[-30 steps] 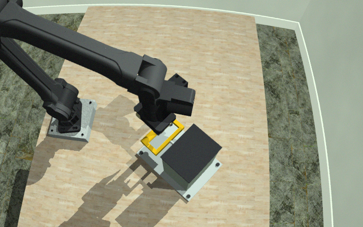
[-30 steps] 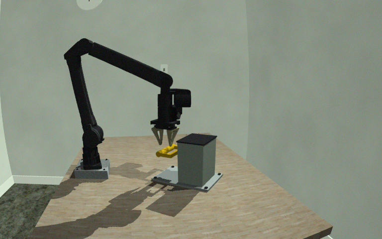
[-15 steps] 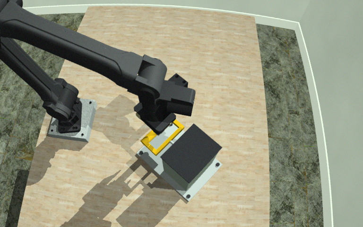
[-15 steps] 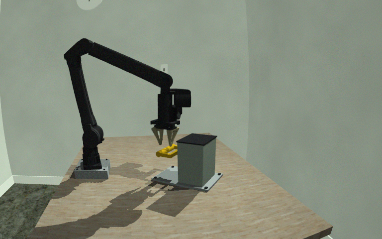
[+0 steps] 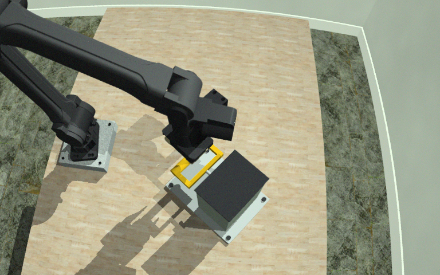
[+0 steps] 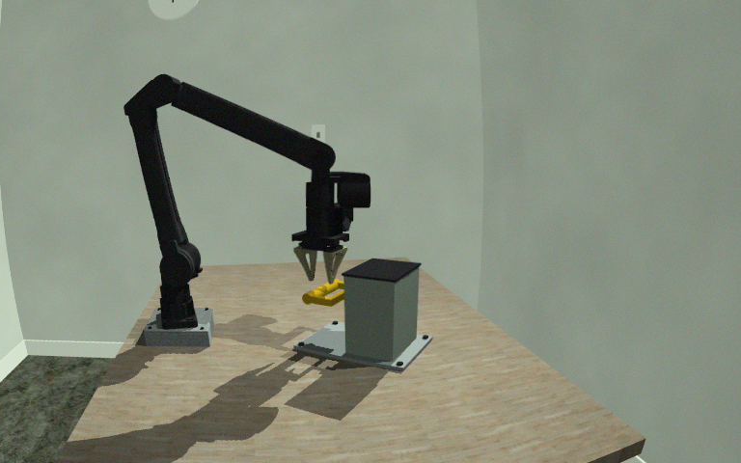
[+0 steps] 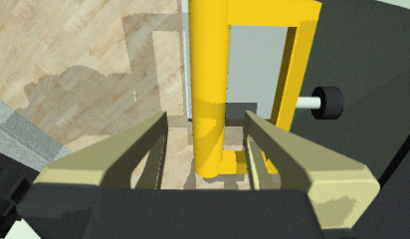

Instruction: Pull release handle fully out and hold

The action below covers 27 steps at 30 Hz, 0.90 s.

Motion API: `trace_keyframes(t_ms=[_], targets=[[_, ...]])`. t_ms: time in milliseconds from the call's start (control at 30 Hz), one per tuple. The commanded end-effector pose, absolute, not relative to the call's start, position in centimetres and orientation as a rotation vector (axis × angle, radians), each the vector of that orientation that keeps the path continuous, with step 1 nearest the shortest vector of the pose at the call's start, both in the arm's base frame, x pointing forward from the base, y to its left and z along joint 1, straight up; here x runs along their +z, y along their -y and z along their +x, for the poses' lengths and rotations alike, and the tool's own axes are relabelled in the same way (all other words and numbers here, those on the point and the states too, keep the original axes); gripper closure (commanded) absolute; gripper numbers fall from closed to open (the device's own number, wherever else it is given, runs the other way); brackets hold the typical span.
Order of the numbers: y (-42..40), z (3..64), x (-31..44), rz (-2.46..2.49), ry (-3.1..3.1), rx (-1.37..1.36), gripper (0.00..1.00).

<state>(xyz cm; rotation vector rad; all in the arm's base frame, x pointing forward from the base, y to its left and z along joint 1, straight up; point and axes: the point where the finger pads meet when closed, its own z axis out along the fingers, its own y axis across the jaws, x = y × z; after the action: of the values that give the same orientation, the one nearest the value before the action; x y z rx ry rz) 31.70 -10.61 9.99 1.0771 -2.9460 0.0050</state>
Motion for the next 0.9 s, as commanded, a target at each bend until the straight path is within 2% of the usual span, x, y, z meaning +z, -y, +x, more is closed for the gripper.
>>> trace_keyframes(t_ms=[0, 867], targets=[[11.05, 32.36, 10.16, 1.083, 2.950, 0.009, 0.53], [10.93, 32.21, 10.20, 1.082, 2.951, 0.011, 0.53]])
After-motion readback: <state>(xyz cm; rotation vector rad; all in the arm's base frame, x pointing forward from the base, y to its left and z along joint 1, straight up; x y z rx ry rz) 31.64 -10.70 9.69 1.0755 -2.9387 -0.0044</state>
